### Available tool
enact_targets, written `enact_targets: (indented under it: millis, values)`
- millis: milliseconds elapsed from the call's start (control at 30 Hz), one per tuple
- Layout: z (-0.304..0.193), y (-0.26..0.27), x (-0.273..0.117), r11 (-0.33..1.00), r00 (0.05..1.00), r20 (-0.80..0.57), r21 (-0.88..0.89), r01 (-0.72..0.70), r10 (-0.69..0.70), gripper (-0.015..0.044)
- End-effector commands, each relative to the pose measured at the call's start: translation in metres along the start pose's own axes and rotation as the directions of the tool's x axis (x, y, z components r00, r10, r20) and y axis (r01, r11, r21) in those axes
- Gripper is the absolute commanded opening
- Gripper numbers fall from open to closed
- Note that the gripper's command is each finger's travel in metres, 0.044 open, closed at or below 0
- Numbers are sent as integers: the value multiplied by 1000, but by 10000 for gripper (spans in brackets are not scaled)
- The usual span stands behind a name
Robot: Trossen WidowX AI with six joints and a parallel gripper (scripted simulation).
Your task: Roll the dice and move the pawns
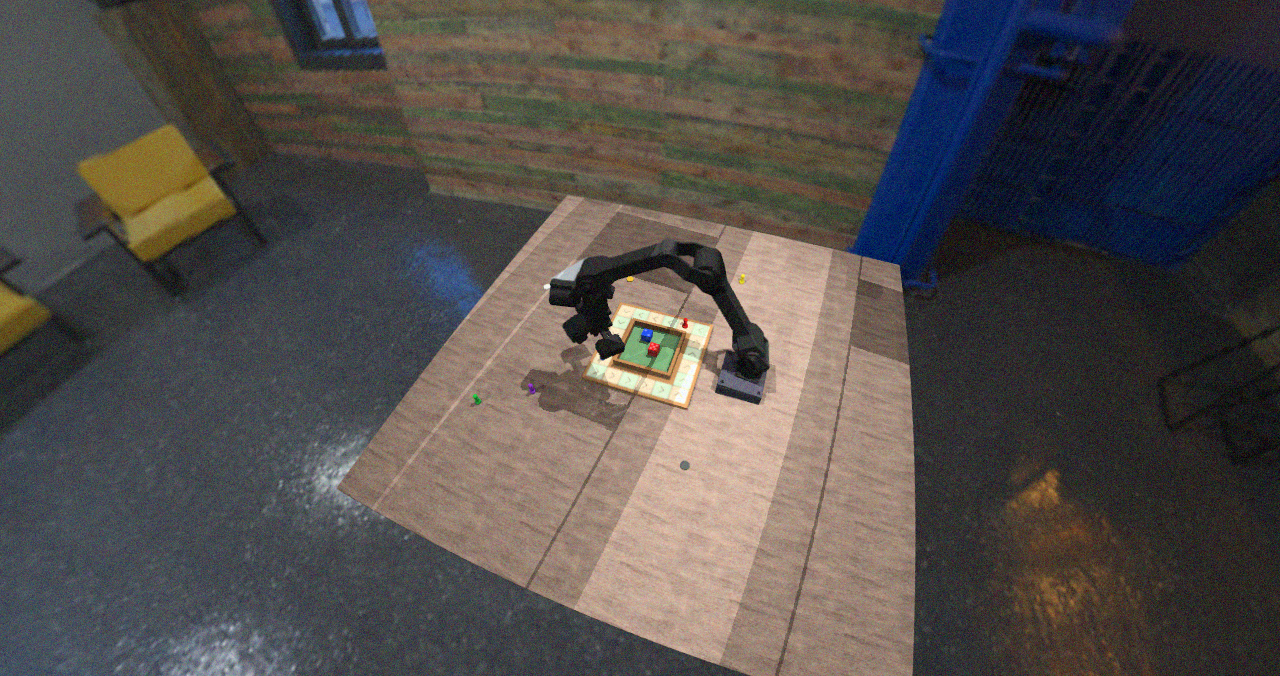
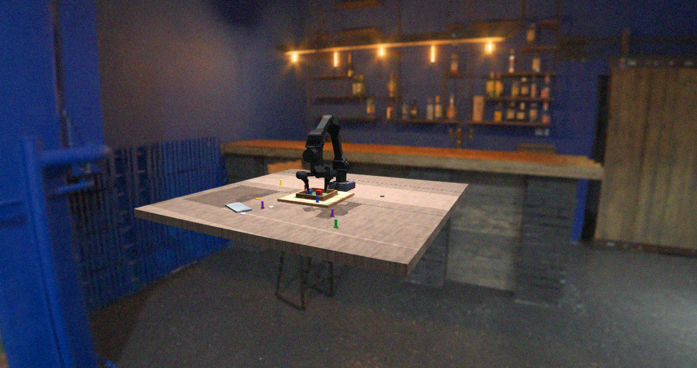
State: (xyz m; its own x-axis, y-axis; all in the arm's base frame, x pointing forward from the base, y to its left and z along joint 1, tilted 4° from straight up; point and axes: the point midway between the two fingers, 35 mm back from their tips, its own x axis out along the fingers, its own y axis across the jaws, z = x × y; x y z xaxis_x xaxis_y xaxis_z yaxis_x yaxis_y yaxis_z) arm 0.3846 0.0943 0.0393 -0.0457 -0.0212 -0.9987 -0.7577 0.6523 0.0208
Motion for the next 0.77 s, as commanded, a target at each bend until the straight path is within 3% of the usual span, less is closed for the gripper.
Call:
enact_targets:
  millis: [0, 133, 533, 567, 733]
  values:
    - [0, 0, -13, 1000, 1000, 10, 3, 1, -1, 440]
    - [-16, 6, -30, 998, 1000, 9, 68, 0, -1, 440]
    - [-152, 74, -90, 827, 1000, -3, 562, -3, 5, 440]
    - [-116, 53, -83, 897, 1000, 3, 443, -3, 2, 440]
    - [-116, 53, -83, 897, 1000, 3, 443, -3, 2, 440]
